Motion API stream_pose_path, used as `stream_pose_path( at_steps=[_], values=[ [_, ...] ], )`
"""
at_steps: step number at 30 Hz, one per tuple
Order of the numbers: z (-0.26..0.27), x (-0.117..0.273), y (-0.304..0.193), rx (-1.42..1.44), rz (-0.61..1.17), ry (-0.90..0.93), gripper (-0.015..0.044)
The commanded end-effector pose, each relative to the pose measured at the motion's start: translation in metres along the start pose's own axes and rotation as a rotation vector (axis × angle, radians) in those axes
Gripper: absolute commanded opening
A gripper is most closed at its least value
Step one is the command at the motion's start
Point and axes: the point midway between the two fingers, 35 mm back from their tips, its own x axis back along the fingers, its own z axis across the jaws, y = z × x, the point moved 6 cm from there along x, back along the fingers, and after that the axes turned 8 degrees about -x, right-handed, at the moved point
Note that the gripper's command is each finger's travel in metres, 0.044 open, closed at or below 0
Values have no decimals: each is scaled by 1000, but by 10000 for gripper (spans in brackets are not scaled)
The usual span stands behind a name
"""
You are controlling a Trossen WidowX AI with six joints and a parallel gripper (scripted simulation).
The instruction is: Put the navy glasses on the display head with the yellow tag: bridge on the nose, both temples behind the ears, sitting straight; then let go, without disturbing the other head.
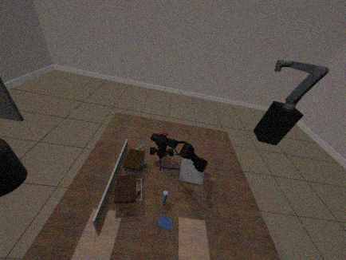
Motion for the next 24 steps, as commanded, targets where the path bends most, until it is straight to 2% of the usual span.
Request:
stream_pose_path(
  at_steps=[1, 6, 10, 24],
  values=[
    [-1, -5, 0, -7, 5, 0, 0],
    [-2, -9, -1, -7, 6, 0, 0],
    [-1, -6, -1, -1, 2, 1, 105],
    [-6, -2, 0, -3, 3, 0, 108]
  ],
)
